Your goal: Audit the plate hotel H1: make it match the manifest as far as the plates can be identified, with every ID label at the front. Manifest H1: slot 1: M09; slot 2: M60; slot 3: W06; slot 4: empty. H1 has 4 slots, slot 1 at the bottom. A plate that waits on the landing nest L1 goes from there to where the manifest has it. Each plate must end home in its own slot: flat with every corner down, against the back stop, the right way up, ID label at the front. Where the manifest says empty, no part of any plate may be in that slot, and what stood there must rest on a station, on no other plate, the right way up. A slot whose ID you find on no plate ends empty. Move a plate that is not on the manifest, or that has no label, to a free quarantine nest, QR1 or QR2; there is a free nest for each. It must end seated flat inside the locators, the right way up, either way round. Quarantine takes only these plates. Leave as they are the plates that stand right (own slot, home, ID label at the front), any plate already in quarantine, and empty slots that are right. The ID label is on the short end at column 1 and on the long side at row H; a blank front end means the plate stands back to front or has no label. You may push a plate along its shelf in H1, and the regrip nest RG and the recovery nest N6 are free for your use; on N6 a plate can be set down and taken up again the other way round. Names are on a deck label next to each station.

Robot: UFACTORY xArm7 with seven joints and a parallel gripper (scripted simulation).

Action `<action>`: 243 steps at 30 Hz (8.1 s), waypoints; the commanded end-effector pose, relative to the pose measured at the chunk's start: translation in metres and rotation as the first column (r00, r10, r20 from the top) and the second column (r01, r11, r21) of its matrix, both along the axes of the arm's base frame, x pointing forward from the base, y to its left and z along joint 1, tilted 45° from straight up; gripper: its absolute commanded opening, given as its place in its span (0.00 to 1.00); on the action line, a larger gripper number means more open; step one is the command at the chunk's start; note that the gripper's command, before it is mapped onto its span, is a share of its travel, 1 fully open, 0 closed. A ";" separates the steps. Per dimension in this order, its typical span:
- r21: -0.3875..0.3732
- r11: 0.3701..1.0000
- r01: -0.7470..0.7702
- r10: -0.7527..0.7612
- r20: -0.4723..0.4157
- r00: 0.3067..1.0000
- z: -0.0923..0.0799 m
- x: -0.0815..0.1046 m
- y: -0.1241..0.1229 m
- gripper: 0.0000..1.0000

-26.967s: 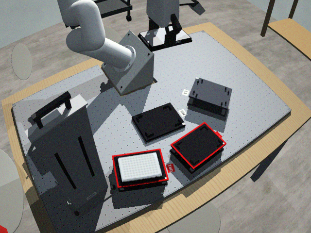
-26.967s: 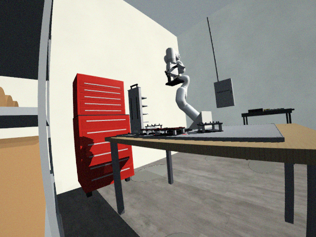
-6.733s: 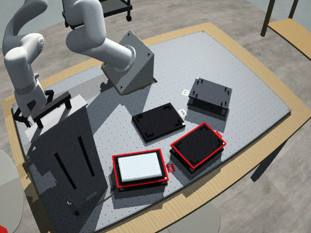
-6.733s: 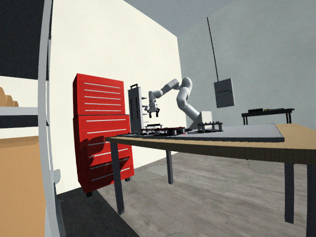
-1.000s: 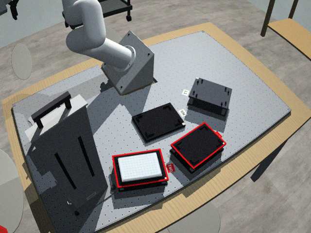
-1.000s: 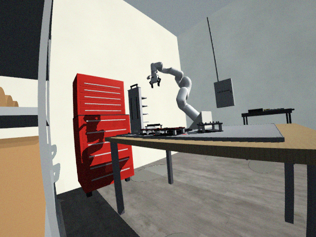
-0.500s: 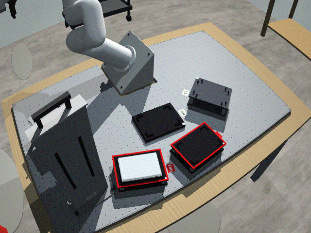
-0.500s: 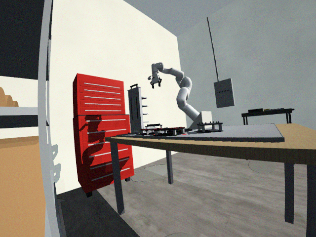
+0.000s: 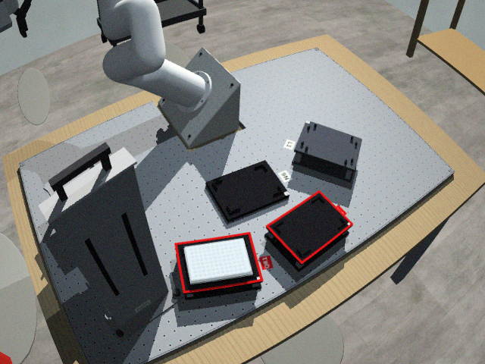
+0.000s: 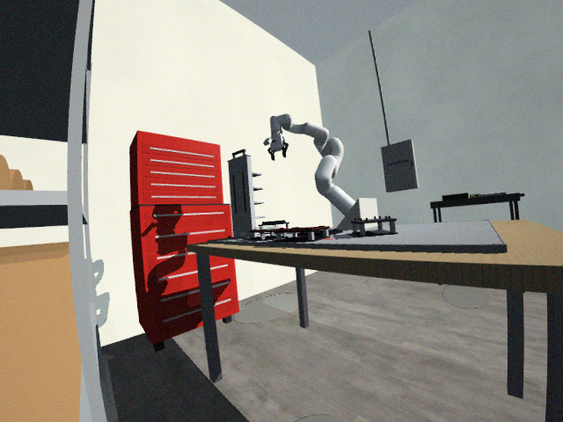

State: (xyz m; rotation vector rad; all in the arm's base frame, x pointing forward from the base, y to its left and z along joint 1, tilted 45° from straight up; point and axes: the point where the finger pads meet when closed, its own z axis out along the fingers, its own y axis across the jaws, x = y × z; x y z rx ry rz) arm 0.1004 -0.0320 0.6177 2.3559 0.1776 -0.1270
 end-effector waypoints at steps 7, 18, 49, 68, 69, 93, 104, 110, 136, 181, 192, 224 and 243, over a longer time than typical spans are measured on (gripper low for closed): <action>-0.003 1.000 -0.002 0.002 0.002 1.000 -0.009 0.000 -0.009 1.00; -0.004 1.000 -0.002 0.002 0.002 1.000 -0.022 -0.001 -0.022 1.00; -0.004 1.000 -0.002 0.002 0.002 1.000 -0.054 -0.003 -0.054 1.00; -0.004 1.000 -0.001 0.001 0.002 1.000 -0.074 -0.004 -0.074 1.00; -0.004 1.000 -0.001 0.001 0.002 1.000 -0.075 -0.004 -0.075 1.00; -0.004 1.000 -0.001 0.001 0.002 1.000 -0.099 -0.005 -0.099 1.00; -0.004 1.000 -0.001 0.001 0.002 1.000 -0.112 -0.006 -0.112 1.00; -0.004 1.000 -0.001 0.001 0.002 1.000 -0.116 -0.006 -0.116 1.00; -0.004 1.000 -0.001 0.001 0.002 1.000 -0.145 -0.008 -0.145 1.00; -0.004 1.000 -0.001 0.001 0.002 1.000 -0.191 -0.010 -0.191 1.00; -0.004 1.000 -0.001 0.001 0.002 1.000 -0.200 -0.011 -0.200 1.00; 0.022 0.960 -0.278 0.260 0.283 0.923 -0.200 -0.011 -0.200 1.00; -0.002 0.898 -0.441 0.395 0.449 0.802 -0.200 -0.011 -0.200 1.00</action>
